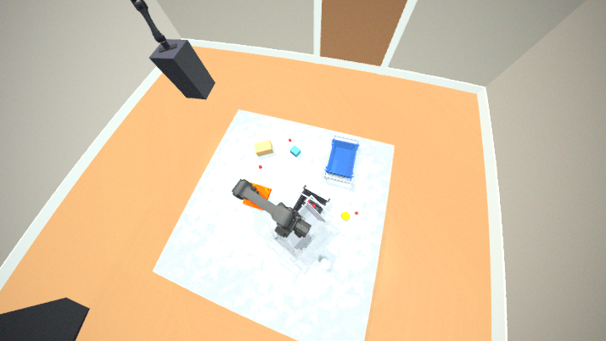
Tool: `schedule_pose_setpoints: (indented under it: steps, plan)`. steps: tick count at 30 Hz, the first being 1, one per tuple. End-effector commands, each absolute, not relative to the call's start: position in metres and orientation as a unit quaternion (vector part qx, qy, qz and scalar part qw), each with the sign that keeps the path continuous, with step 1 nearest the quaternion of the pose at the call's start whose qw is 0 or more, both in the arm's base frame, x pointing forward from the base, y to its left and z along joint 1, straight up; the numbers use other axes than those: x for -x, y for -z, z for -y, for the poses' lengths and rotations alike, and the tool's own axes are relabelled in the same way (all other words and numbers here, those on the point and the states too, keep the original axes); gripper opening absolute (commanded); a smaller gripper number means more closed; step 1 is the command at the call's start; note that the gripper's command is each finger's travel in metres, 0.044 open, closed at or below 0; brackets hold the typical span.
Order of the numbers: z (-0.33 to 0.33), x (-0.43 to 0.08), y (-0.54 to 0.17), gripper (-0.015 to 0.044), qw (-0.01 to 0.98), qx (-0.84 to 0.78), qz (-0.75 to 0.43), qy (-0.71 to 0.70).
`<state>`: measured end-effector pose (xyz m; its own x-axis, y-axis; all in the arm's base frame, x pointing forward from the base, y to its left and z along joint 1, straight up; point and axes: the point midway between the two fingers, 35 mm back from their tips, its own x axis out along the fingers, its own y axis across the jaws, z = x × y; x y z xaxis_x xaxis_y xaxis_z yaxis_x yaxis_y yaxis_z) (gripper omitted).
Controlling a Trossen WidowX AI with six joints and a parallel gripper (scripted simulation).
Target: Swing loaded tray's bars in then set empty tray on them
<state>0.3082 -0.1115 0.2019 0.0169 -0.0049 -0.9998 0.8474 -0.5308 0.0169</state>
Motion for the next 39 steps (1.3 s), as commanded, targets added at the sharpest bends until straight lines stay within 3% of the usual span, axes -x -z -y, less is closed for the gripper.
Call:
schedule_pose_setpoints:
  steps: [1,20,39]
  plan:
    - [0.097,-0.314,-0.206,0.0000,0.362,-0.621,-0.345,0.604]
    - [0.027,-0.327,-0.206,0.0000,0.417,-0.585,-0.403,0.566]
    - [0.026,-0.327,-0.206,0.0000,0.418,-0.585,-0.403,0.566]
